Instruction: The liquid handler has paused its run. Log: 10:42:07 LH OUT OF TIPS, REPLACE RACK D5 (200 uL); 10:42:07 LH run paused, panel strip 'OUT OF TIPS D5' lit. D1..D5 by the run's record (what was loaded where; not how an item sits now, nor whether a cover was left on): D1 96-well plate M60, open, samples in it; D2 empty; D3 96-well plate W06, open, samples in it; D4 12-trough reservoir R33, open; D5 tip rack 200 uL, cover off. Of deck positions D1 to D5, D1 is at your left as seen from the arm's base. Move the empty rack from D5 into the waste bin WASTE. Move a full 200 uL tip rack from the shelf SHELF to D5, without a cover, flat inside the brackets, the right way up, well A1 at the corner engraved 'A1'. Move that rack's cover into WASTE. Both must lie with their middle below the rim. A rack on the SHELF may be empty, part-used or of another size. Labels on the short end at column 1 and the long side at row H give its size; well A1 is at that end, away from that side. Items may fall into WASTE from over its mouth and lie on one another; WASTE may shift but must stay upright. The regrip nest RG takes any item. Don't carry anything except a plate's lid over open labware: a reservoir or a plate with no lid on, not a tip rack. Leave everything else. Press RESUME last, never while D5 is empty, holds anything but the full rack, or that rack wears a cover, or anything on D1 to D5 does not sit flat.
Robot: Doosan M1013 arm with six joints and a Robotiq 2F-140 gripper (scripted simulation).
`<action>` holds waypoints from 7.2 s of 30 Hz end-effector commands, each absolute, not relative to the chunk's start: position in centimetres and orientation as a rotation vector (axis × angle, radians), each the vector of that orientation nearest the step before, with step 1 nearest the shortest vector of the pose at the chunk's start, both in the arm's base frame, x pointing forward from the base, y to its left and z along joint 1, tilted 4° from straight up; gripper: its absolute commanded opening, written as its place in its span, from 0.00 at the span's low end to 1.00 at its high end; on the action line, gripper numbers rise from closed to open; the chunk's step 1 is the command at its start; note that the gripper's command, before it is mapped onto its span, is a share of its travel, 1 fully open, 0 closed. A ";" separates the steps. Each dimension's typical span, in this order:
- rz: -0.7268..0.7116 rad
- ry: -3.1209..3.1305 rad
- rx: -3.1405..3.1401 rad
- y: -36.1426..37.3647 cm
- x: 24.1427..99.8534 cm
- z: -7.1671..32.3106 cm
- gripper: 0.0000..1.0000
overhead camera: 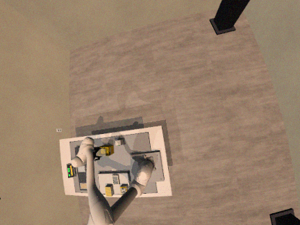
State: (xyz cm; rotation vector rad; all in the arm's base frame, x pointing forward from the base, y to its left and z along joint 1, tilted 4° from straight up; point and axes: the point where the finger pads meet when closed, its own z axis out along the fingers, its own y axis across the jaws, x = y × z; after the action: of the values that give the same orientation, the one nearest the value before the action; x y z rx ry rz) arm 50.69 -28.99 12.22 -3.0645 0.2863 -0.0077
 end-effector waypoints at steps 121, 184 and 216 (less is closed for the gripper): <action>-0.020 -0.113 -3.077 -30.2 57.0 21.6 0.77; -0.068 -1.701 -2.585 -32.1 77.8 23.3 0.77; -0.078 -2.086 -2.295 -26.3 79.8 23.8 0.77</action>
State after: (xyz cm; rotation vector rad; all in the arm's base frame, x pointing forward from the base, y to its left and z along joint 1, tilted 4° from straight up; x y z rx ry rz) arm 79.74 -27.26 23.68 -2.2948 -2.0862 -0.0780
